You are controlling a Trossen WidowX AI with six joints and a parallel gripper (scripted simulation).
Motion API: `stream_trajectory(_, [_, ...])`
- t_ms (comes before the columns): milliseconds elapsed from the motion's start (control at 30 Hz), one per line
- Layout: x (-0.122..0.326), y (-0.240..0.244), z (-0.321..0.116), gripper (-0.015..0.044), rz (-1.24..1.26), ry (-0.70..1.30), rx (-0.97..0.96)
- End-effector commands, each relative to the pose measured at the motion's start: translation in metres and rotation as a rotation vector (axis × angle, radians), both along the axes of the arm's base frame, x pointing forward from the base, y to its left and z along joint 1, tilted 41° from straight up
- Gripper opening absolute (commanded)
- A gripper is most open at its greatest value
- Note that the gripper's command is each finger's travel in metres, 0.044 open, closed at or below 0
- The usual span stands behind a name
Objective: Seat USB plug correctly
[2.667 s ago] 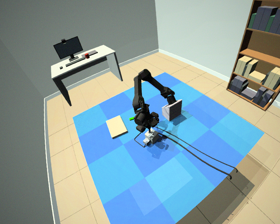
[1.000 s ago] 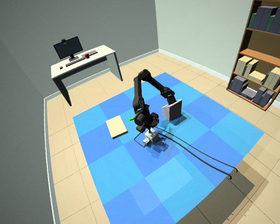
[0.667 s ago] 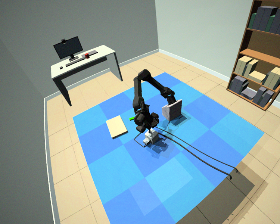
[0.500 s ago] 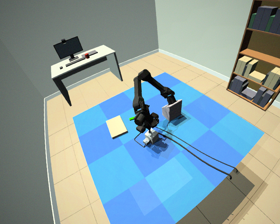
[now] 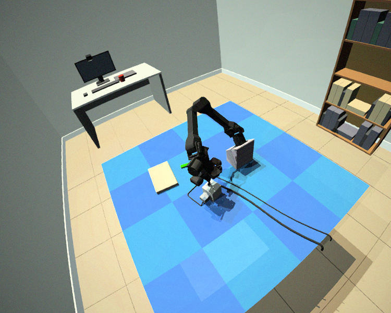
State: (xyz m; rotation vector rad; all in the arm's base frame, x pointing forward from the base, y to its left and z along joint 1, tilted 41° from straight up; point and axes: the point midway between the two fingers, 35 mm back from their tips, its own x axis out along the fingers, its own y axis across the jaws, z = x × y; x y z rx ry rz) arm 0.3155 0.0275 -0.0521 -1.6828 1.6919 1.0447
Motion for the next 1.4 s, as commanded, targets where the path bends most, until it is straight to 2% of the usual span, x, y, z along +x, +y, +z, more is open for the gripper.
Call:
stream_trajectory(0, [-0.0002,-0.0008,-0.0010,0.0000,0.004,0.003,-0.003])
stream_trajectory(1367, [-0.0005,-0.0040,-0.0048,0.0000,0.004,0.003,-0.003])
